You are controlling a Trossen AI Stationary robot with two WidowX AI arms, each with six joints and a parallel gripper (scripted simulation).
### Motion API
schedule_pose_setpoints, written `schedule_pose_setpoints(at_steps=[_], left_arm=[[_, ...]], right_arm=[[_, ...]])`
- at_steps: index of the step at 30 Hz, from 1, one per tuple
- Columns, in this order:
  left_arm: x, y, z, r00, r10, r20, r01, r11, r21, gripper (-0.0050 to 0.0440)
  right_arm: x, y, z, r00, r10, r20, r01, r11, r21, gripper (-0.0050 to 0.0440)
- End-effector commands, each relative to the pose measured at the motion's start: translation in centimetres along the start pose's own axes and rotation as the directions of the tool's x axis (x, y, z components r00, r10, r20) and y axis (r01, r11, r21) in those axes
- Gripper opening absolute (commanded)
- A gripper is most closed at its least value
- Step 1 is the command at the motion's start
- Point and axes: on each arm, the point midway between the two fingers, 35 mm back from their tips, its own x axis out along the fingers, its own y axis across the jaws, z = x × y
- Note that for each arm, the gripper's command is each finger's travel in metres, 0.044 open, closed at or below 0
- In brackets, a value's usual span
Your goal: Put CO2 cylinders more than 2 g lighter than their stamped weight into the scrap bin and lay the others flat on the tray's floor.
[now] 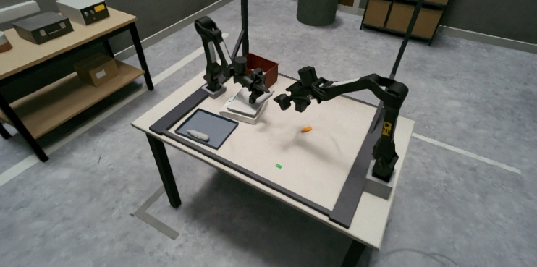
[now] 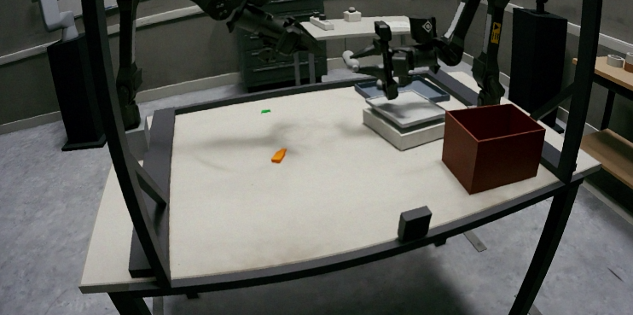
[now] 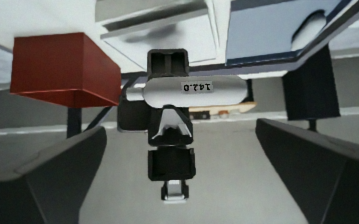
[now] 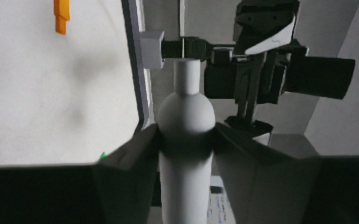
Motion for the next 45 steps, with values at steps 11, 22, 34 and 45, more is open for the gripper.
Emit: schedule_pose_setpoints(at_steps=[11, 22, 34, 45], left_arm=[[1.0, 0.0, -1.7, 1.000, 0.000, -0.028, 0.000, 1.000, 0.003, 0.0440], [-1.6, -1.0, -2.9, 0.996, -0.021, -0.081, -0.003, 0.960, -0.281, 0.0440], [-6.3, -2.7, -5.0, 0.981, -0.062, -0.184, -0.101, 0.647, -0.756, 0.0440], [-10.5, -3.9, -6.1, 0.957, -0.096, -0.273, -0.251, 0.193, -0.949, 0.0440]], right_arm=[[0.1, -1.3, 0.0, 0.999, -0.038, -0.001, 0.038, 0.999, -0.002, -0.0050], [0.1, -2.0, 0.3, 0.998, 0.035, -0.059, -0.030, 0.996, 0.083, -0.0050], [-0.2, -2.2, 0.7, 0.965, 0.216, -0.149, -0.176, 0.955, 0.240, -0.0050], [-0.2, -1.8, 0.9, 0.893, 0.401, -0.205, -0.302, 0.871, 0.387, -0.0050]])
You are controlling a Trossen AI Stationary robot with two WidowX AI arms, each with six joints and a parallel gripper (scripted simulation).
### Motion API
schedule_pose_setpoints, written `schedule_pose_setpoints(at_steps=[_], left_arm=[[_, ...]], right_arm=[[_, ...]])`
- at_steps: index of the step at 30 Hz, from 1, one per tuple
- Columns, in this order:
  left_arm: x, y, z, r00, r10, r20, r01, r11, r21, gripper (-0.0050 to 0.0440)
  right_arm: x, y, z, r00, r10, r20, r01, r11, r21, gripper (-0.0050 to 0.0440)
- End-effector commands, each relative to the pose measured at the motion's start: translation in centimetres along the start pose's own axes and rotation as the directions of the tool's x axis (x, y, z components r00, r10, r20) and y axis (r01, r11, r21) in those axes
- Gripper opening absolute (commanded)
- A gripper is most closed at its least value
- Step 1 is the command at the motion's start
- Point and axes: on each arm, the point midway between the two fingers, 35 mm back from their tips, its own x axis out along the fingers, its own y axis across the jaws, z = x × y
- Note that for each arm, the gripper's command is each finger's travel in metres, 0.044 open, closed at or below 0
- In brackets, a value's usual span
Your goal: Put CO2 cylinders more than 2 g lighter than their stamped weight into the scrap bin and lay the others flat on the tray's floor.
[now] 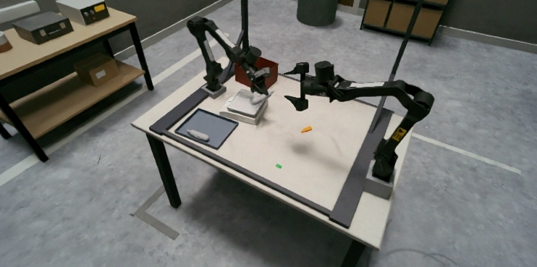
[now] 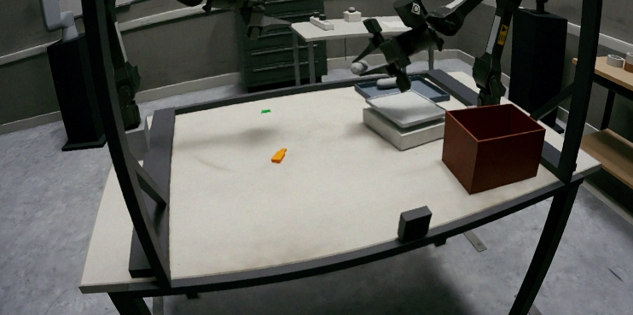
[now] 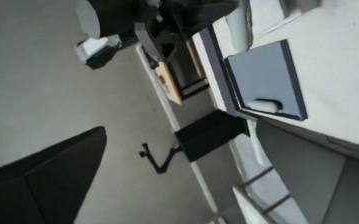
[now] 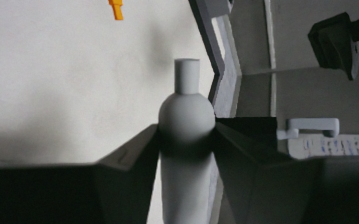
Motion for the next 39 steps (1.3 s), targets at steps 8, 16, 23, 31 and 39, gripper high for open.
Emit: schedule_pose_setpoints(at_steps=[8, 16, 23, 31, 39], left_arm=[[-4.7, 1.9, -2.4, 0.991, 0.102, -0.085, -0.132, 0.842, -0.523, 0.0440], [-7.2, 2.5, -3.4, 0.980, 0.152, -0.126, -0.193, 0.607, -0.771, 0.0440], [-10.1, 2.8, -4.3, 0.962, 0.208, -0.176, -0.226, 0.247, -0.942, 0.0440], [-12.4, 3.0, -4.9, 0.943, 0.253, -0.215, -0.202, -0.076, -0.976, 0.0440], [-14.3, 3.0, -5.3, 0.925, 0.291, -0.245, -0.142, -0.334, -0.932, 0.0440]], right_arm=[[-0.4, -1.7, 0.8, 0.984, 0.150, -0.096, -0.132, 0.976, 0.172, -0.0050], [-0.3, -1.7, 0.7, 0.947, 0.285, -0.151, -0.233, 0.929, 0.288, -0.0050], [-0.2, -1.7, 0.6, 0.855, 0.479, -0.201, -0.349, 0.817, 0.459, -0.0050], [0.3, -1.9, 0.5, 0.727, 0.656, -0.202, -0.417, 0.655, 0.630, -0.0050], [0.5, -1.5, -0.1, 0.534, 0.829, -0.165, -0.438, 0.438, 0.785, -0.0050]])
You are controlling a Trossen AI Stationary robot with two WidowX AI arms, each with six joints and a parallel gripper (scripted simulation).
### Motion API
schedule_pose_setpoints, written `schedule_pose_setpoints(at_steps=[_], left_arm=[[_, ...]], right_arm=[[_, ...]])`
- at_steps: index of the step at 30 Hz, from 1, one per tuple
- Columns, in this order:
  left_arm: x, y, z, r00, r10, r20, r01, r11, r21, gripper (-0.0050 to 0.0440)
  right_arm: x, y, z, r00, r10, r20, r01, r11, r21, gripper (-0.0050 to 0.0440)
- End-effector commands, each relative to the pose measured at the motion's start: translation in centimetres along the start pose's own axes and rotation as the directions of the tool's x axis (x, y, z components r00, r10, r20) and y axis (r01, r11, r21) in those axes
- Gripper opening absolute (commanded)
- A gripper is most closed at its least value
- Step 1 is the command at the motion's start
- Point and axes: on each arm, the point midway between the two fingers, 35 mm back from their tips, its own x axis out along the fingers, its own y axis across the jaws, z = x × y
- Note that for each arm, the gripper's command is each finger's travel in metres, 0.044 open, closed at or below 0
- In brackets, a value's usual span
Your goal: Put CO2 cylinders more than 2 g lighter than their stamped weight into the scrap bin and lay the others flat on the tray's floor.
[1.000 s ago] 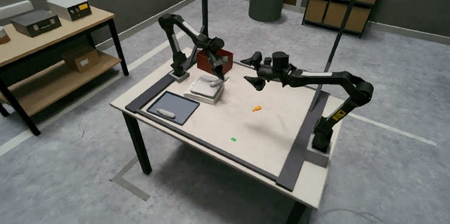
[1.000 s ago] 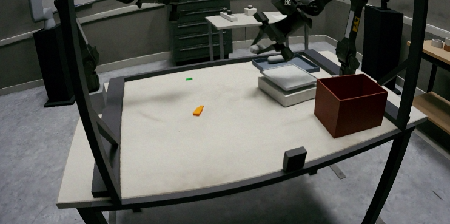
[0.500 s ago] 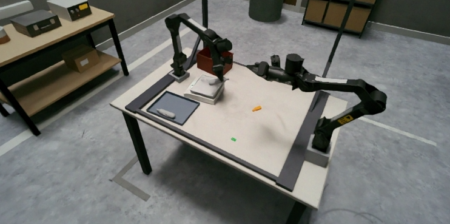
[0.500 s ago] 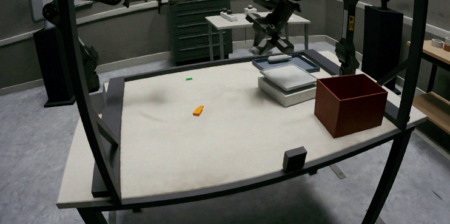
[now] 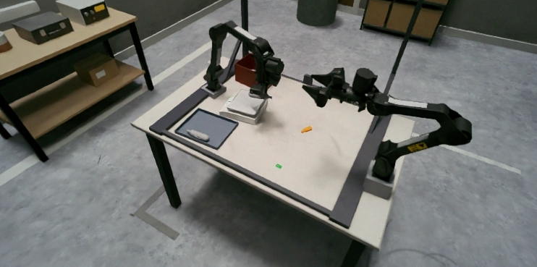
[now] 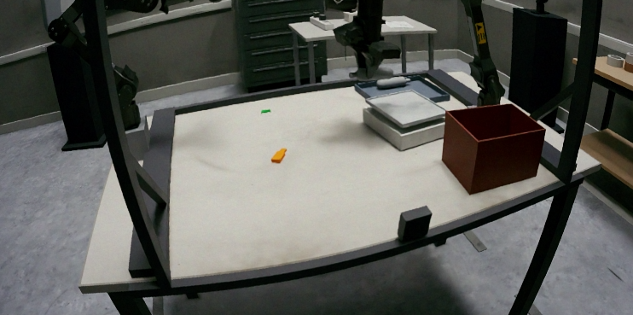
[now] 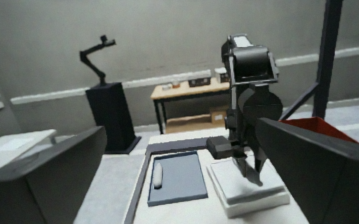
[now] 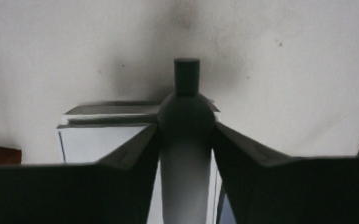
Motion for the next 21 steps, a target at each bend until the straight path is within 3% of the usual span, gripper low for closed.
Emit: schedule_pose_setpoints(at_steps=[1, 7, 21], left_arm=[[-0.8, 0.4, 0.6, 1.000, 0.014, 0.027, -0.012, 0.996, -0.086, 0.0440], [-0.6, 0.3, 0.1, 1.000, 0.012, 0.015, -0.010, 0.994, -0.110, 0.0440], [-0.4, 0.4, 0.9, 1.000, -0.008, 0.003, 0.008, 0.997, -0.083, 0.0440]], right_arm=[[-0.9, -0.4, 0.4, 0.997, 0.071, -0.027, -0.069, 0.995, 0.070, -0.0050], [-0.7, -0.6, 0.4, 0.990, 0.127, -0.064, -0.119, 0.986, 0.117, -0.0050], [-1.1, 0.0, -0.5, 0.991, 0.122, -0.056, -0.115, 0.987, 0.110, -0.0050]])
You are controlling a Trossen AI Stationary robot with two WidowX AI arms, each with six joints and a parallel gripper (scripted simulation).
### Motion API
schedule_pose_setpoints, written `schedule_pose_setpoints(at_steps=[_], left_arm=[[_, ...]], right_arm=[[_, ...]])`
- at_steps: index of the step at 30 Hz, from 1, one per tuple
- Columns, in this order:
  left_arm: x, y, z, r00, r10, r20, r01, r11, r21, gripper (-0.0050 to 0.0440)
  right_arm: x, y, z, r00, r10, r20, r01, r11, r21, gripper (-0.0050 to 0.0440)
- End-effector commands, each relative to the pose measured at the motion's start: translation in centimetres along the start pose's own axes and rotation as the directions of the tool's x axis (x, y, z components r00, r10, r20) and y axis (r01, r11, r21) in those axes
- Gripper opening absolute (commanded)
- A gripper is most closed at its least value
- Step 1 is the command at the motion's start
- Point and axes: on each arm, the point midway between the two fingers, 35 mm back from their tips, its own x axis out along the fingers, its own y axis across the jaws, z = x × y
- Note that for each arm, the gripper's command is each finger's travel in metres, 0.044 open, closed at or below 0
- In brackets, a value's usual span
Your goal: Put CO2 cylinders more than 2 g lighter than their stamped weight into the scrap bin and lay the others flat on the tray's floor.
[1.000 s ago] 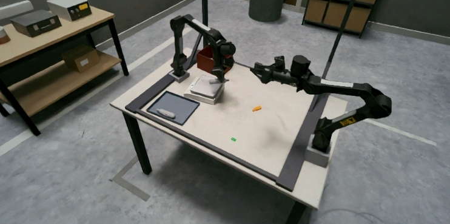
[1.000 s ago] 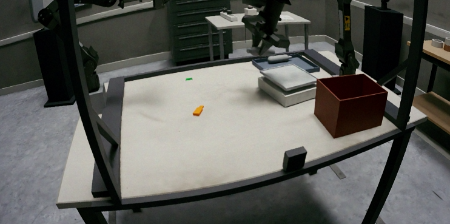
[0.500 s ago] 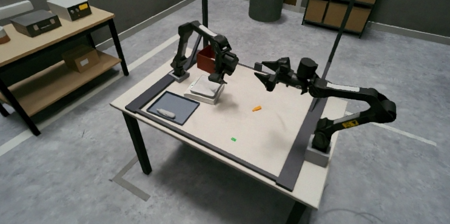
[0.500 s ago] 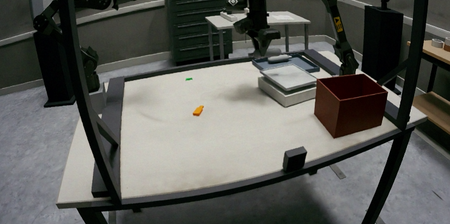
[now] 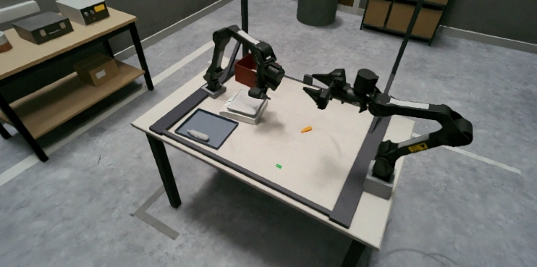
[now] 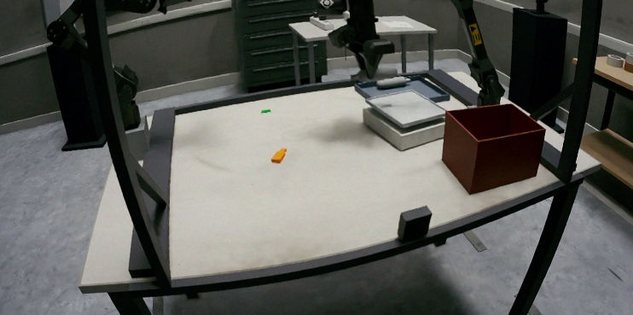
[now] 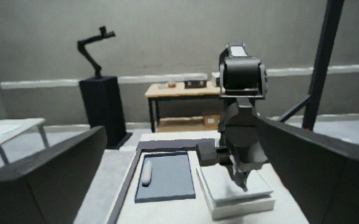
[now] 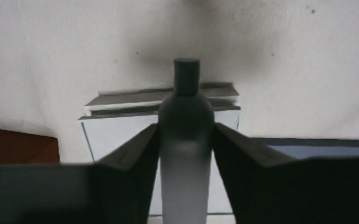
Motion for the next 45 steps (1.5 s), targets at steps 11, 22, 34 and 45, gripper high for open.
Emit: schedule_pose_setpoints(at_steps=[11, 22, 34, 45], left_arm=[[-0.5, -0.1, 0.4, 0.956, -0.171, -0.239, 0.203, 0.973, 0.114, 0.0440], [-2.9, -0.7, -0.1, 0.859, -0.310, -0.408, 0.364, 0.929, 0.061, 0.0440], [-0.6, -2.1, -2.8, 0.802, -0.305, -0.514, 0.348, 0.938, -0.015, 0.0440], [6.8, -7.6, -6.3, 0.814, -0.224, -0.536, 0.255, 0.967, -0.017, 0.0440]], right_arm=[[0.8, 1.4, -4.5, 0.999, -0.007, 0.041, 0.007, 1.000, 0.000, -0.0050], [2.4, 2.2, -7.6, 0.999, -0.009, 0.037, 0.009, 1.000, 0.000, -0.0050], [3.6, 2.1, -7.7, 0.999, -0.009, 0.033, 0.009, 1.000, 0.000, -0.0050], [3.7, 2.1, -7.7, 1.000, -0.008, 0.030, 0.008, 1.000, 0.000, -0.0050]])
